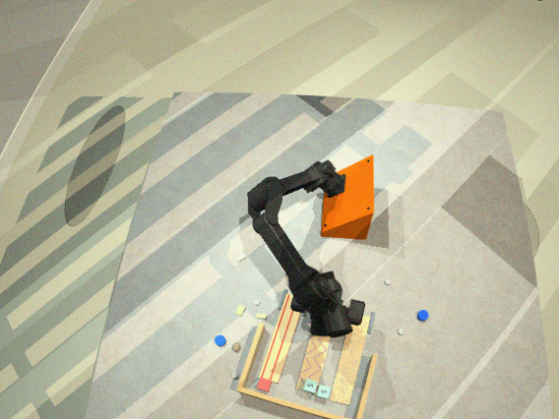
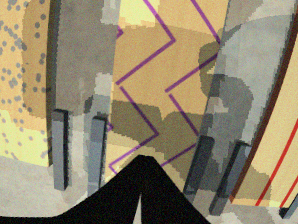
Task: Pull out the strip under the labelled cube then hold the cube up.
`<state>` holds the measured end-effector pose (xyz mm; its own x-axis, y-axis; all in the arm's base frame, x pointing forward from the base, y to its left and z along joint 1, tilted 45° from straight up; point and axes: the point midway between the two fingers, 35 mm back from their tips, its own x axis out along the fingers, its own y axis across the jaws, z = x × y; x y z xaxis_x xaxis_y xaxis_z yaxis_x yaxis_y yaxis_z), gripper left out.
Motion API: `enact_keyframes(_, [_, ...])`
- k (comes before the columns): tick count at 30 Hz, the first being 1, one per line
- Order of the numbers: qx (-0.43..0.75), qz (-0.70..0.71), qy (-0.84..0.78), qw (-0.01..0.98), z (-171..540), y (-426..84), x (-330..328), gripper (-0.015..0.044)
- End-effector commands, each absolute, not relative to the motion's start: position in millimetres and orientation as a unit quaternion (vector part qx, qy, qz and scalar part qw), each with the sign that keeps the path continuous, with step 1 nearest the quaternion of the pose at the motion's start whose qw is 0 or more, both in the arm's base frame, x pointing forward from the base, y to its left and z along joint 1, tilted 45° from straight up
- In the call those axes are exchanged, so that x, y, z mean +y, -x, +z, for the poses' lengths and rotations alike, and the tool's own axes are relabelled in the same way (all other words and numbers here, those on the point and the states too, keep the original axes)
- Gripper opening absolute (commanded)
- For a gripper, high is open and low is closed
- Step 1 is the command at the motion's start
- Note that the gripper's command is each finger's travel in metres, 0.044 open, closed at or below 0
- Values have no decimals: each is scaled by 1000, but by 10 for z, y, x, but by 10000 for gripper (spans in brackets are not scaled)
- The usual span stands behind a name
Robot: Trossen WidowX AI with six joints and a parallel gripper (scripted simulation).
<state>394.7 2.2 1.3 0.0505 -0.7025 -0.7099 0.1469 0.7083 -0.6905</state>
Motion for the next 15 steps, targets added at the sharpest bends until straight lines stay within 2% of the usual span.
enact_keyframes(1, [616, -309, 229, 687, -36, -3933, -45, 0])
enact_keyframes(15, [616, -309, 229, 687, -69, -3927, -91, 0])
